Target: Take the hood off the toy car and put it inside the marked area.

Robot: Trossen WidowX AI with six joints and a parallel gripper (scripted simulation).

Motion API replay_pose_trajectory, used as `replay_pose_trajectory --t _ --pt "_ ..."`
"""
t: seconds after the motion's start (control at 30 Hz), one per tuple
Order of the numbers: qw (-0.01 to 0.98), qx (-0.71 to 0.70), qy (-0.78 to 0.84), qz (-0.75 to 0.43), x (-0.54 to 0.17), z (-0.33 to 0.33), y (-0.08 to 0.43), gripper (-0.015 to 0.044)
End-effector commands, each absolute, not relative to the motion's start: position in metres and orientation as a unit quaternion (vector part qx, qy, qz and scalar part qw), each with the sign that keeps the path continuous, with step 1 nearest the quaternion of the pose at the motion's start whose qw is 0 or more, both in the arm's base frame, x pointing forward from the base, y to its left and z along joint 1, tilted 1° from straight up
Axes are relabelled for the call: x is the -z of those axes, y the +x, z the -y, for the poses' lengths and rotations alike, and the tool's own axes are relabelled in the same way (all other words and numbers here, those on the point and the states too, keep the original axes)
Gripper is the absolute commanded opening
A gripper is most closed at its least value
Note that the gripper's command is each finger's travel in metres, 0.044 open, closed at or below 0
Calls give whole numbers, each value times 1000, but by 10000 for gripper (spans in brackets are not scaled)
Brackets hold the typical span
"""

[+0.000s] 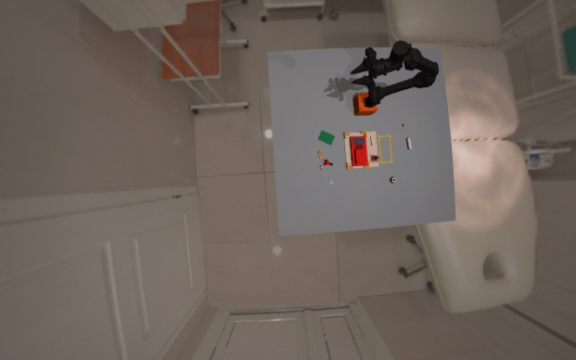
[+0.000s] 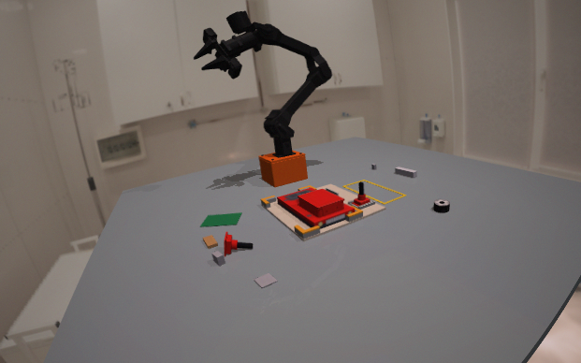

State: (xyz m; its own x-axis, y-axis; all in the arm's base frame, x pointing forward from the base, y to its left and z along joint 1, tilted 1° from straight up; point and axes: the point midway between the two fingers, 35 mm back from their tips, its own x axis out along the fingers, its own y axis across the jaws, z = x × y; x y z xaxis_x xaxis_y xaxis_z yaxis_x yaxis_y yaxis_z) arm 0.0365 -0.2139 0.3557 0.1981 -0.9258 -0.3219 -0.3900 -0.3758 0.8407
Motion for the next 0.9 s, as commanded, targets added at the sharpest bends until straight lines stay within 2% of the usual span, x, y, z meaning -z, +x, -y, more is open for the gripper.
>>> replay_pose_trajectory --t 0.0,0.23,0.27,0.5,0.87 --pt "314 433 709 458 -355 215 38 246" --pt "440 507 706 223 -318 243 104 430" --pt "462 513 700 184 -311 245 116 440" --pt "612 504 599 -112 -253 240 200 440" --pt "723 380 405 -410 -178 184 285 440"
